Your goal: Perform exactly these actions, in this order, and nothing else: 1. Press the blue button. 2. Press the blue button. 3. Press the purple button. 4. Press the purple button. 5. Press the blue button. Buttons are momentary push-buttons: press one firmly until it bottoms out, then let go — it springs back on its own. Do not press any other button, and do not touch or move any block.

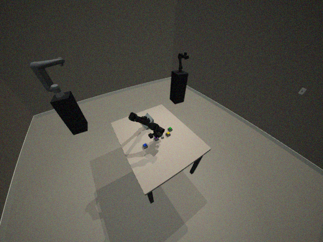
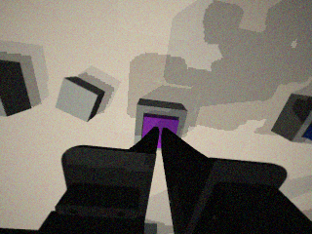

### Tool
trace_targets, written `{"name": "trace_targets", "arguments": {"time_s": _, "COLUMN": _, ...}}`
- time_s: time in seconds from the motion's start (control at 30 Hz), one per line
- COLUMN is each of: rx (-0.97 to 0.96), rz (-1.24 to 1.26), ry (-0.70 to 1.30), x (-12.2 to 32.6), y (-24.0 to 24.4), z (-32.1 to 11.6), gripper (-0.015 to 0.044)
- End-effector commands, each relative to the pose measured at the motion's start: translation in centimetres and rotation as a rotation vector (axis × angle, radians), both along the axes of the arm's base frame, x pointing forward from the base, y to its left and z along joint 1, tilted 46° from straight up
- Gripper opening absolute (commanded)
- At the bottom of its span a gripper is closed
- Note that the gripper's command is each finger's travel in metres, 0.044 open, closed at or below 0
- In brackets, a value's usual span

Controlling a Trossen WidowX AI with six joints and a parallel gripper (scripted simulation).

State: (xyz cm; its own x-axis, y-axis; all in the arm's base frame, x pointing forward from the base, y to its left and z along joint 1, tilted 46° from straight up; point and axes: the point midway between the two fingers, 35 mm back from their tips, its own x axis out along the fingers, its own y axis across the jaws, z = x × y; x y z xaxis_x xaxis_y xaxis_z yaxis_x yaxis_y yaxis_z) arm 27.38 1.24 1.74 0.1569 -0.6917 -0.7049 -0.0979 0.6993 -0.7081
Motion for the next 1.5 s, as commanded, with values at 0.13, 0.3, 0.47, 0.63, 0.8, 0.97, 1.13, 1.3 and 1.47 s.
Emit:
{"name": "trace_targets", "arguments": {"time_s": 0.13, "rx": -0.007, "rz": 0.002, "ry": 0.008, "x": -0.2, "y": -0.2, "z": -0.2, "gripper": 0.0020}}
{"name": "trace_targets", "arguments": {"time_s": 0.3, "rx": -0.007, "rz": 0.002, "ry": 0.008, "x": -0.2, "y": -0.2, "z": -0.2, "gripper": 0.0020}}
{"name": "trace_targets", "arguments": {"time_s": 0.47, "rx": -0.003, "rz": 0.002, "ry": 0.006, "x": -0.5, "y": 1.5, "z": 1.5, "gripper": 0.0020}}
{"name": "trace_targets", "arguments": {"time_s": 0.63, "rx": -0.006, "rz": 0.002, "ry": 0.008, "x": -0.7, "y": 2.2, "z": 2.2, "gripper": 0.0020}}
{"name": "trace_targets", "arguments": {"time_s": 0.8, "rx": -0.006, "rz": 0.003, "ry": 0.008, "x": -0.7, "y": 2.0, "z": 2.0, "gripper": 0.0020}}
{"name": "trace_targets", "arguments": {"time_s": 0.97, "rx": -0.006, "rz": 0.003, "ry": 0.008, "x": -0.5, "y": 1.5, "z": 1.5, "gripper": 0.0020}}
{"name": "trace_targets", "arguments": {"time_s": 1.13, "rx": -0.006, "rz": 0.003, "ry": 0.008, "x": -0.4, "y": 0.9, "z": 0.9, "gripper": 0.0020}}
{"name": "trace_targets", "arguments": {"time_s": 1.3, "rx": -0.006, "rz": 0.003, "ry": 0.008, "x": -0.3, "y": 0.3, "z": 0.3, "gripper": 0.0020}}
{"name": "trace_targets", "arguments": {"time_s": 1.47, "rx": -0.007, "rz": 0.002, "ry": 0.008, "x": -0.2, "y": -0.2, "z": -0.1, "gripper": 0.0020}}
